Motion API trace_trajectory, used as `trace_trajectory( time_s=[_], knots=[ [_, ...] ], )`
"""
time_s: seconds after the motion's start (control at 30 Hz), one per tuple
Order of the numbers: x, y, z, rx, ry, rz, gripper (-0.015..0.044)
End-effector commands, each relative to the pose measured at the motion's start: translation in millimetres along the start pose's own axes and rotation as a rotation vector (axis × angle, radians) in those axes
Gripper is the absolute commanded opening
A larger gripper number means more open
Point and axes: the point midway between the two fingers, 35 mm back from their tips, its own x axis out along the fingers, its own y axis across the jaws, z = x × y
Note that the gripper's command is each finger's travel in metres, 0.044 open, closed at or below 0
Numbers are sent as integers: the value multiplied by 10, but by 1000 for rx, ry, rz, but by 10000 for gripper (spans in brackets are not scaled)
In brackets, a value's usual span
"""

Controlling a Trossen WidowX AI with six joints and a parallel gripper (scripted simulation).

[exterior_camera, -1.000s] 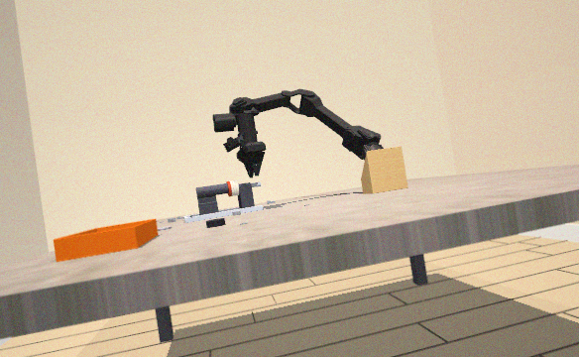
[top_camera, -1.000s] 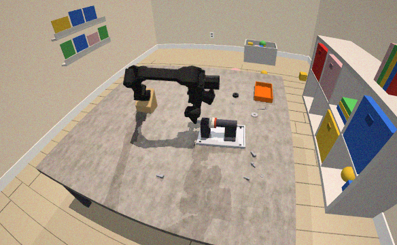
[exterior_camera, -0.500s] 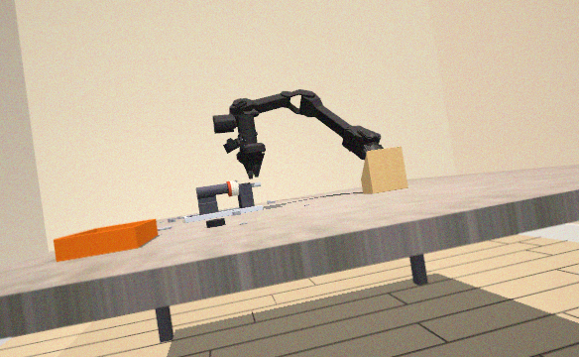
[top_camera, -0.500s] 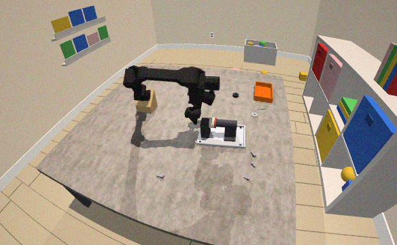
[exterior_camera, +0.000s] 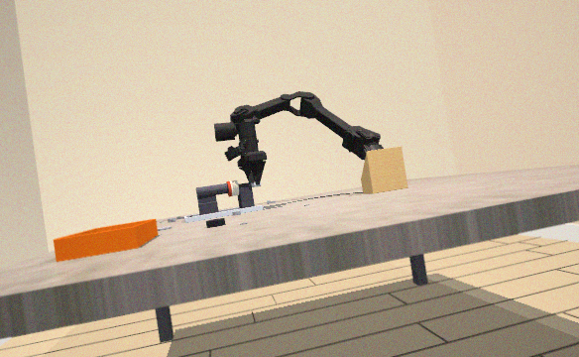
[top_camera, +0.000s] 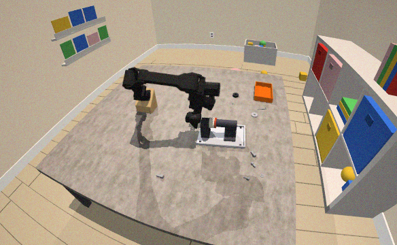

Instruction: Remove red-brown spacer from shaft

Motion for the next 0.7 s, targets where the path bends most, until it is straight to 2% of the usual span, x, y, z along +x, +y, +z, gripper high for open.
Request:
trace_trajectory(
  time_s=[0.0,0.67],
  knots=[
    [71,-13,-14,-2,5,-4,440],
    [143,-16,-20,-2,5,-5,440]
  ],
)
